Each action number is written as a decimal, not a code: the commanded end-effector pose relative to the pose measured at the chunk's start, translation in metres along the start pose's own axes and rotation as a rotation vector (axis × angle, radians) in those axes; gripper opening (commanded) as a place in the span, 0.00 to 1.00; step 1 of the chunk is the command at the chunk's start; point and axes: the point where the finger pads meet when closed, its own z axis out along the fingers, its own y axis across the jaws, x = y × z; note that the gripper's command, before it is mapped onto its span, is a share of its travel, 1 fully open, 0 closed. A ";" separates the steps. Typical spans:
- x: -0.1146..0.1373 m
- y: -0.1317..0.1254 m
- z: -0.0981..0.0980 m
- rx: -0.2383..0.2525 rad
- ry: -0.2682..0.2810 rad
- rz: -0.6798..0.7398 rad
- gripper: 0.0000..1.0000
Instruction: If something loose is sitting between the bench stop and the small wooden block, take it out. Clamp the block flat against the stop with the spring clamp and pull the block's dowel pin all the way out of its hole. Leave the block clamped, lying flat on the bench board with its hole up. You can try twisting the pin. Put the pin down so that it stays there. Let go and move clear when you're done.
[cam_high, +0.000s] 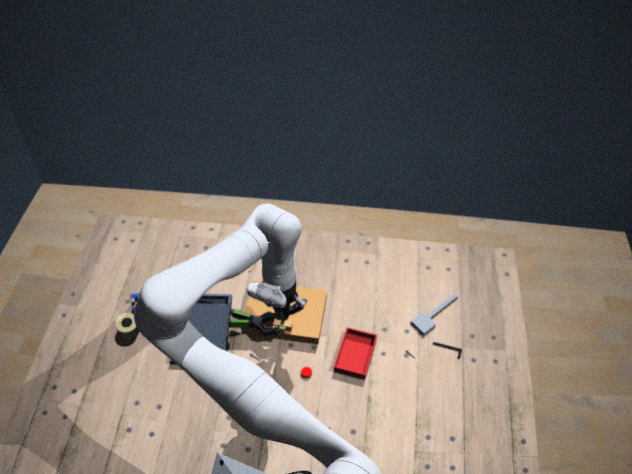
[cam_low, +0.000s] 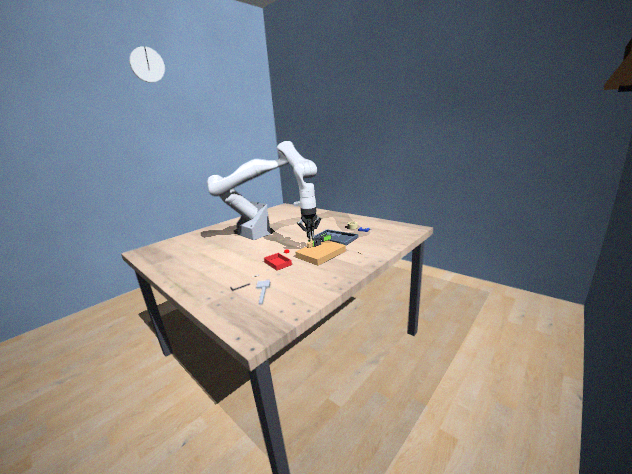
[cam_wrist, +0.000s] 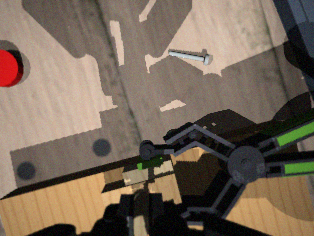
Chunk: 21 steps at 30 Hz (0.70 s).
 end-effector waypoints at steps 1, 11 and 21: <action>0.000 0.000 -0.001 -0.001 -0.002 -0.013 0.10; 0.000 0.000 -0.001 -0.001 -0.002 -0.069 0.10; 0.000 0.000 -0.001 -0.001 -0.002 -0.113 0.10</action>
